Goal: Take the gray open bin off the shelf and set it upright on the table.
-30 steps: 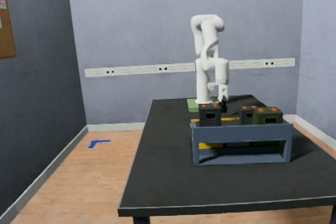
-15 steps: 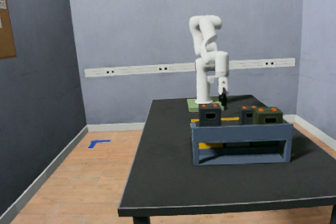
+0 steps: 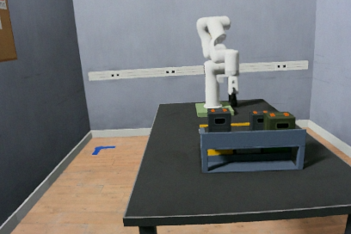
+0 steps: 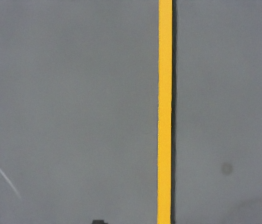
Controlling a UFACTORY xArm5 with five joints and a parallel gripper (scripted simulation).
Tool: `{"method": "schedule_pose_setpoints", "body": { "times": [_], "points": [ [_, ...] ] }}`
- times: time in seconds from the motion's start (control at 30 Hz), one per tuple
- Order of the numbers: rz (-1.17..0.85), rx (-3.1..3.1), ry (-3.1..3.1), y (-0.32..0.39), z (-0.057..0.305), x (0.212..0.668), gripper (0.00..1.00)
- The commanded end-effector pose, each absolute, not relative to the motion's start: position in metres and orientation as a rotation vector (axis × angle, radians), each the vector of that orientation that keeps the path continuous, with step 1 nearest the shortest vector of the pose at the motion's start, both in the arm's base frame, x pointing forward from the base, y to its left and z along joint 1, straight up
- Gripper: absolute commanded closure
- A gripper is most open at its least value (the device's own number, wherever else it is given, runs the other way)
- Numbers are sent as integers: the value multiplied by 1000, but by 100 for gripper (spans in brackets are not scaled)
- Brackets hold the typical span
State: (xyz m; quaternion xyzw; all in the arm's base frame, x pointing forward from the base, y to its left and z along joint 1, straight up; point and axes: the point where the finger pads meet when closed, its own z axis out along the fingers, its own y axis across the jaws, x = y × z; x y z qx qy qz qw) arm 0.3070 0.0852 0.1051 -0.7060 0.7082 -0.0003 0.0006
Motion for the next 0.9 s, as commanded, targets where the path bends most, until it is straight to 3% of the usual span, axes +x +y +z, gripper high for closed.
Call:
{"method": "schedule_pose_setpoints", "body": {
  "times": [0.0,0.87],
  "points": [
    [-5,-2214,2221,86,107,309,0],
    [-10,-2216,2223,82,107,380,0]
  ]
}}
